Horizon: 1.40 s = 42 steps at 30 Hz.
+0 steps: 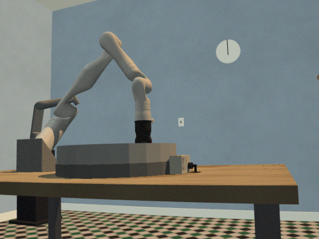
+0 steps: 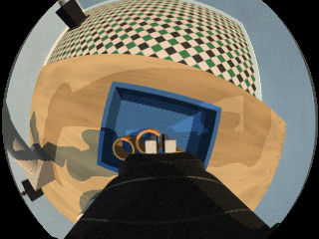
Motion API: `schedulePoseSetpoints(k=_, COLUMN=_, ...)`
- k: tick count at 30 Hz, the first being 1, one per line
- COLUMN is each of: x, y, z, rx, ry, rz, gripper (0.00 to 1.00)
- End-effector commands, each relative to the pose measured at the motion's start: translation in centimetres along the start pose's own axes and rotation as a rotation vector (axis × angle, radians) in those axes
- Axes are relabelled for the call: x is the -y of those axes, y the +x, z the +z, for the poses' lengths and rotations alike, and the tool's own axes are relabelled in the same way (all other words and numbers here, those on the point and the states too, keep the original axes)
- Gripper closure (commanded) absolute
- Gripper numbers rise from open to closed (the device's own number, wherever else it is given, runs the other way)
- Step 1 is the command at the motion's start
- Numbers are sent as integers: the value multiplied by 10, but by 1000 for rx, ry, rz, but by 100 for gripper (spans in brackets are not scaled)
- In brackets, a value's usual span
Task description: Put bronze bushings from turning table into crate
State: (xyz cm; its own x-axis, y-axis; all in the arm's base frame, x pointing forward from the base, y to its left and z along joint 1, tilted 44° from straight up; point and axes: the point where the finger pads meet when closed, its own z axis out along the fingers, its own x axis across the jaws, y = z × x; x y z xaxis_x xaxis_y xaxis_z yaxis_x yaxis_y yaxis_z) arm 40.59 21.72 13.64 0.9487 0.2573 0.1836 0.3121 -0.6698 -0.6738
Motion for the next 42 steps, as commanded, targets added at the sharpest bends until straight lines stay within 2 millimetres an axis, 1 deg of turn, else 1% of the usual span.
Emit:
schedulePoseSetpoints(k=1, x=0, y=0, z=0, rx=-1, ry=0, rz=0, gripper=100)
schedulePoseSetpoints(k=5, x=0, y=0, z=0, rx=-1, ry=0, rz=0, gripper=100)
schedulePoseSetpoints(k=10, x=0, y=0, z=8, rx=-1, ry=0, rz=0, gripper=100)
schedulePoseSetpoints(k=39, x=0, y=0, z=12, rx=0, ry=1, rz=0, gripper=100)
schedulePoseSetpoints(k=40, x=0, y=0, z=12, rx=0, ry=1, rz=0, gripper=53)
schedulePoseSetpoints(k=42, x=0, y=0, z=12, rx=0, ry=1, rz=0, gripper=53)
